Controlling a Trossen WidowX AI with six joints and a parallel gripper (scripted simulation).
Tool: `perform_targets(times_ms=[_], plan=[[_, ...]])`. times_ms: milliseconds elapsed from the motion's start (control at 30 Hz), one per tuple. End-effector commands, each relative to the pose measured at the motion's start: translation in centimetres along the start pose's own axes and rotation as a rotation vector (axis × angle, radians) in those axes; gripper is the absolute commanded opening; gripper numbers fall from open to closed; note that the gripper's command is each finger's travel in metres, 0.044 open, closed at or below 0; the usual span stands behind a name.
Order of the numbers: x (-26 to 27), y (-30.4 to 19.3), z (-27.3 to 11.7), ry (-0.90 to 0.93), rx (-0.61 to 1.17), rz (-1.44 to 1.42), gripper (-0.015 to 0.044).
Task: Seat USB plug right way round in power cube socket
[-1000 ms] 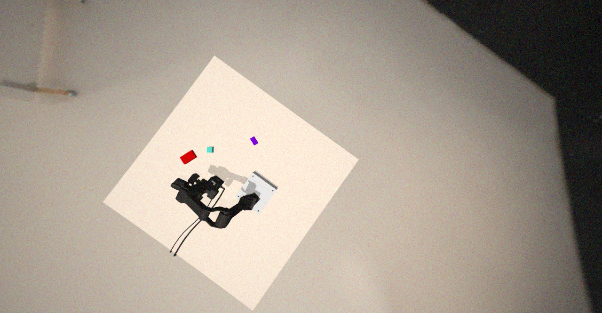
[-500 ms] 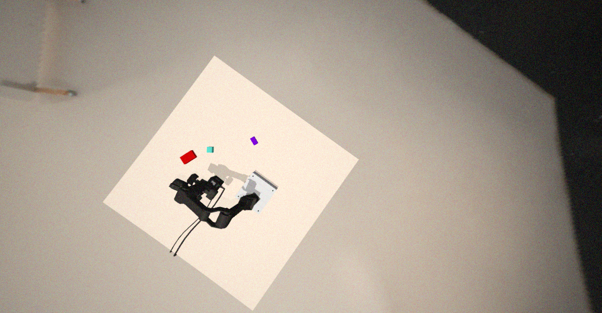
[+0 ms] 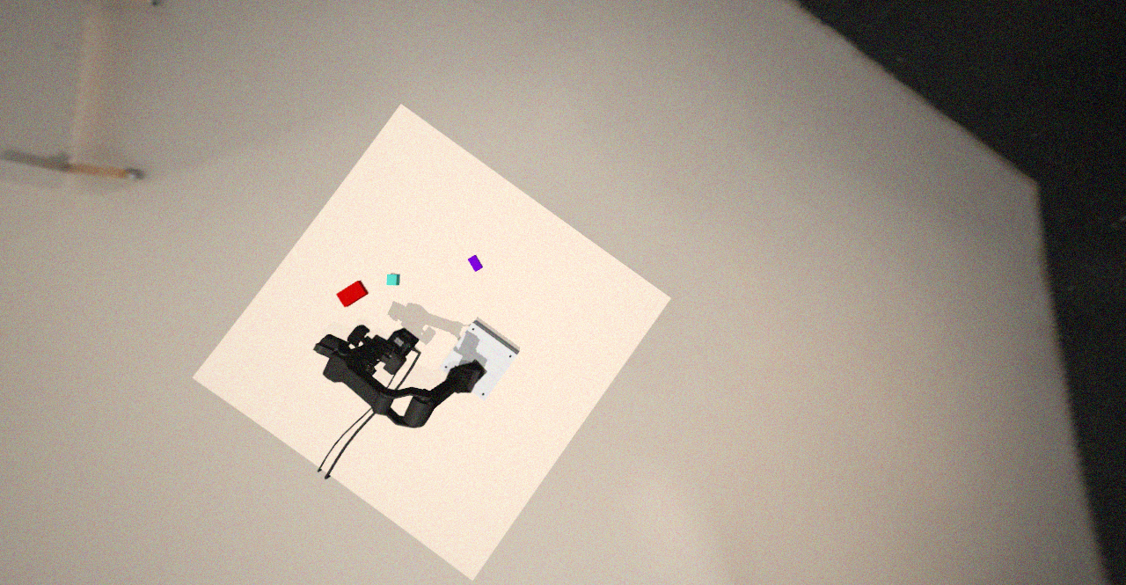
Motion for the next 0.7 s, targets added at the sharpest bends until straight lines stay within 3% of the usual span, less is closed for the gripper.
perform_targets(times_ms=[0,667], plan=[[0.01,-0.01,-0.10,0.000,0.000,0.006,0.0000],[0.00,0.00,0.04,0.000,0.000,0.508,0.0000]])
Point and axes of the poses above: the point midway between the two fingers, 35 mm back from their tips, its own z axis out along the fingers, its own x axis across the jaws, y = z × x, the point moved 10 cm from there along -z, back along the fingers, and after that the axes turned 13 degrees about z, right-handed, at the moved point
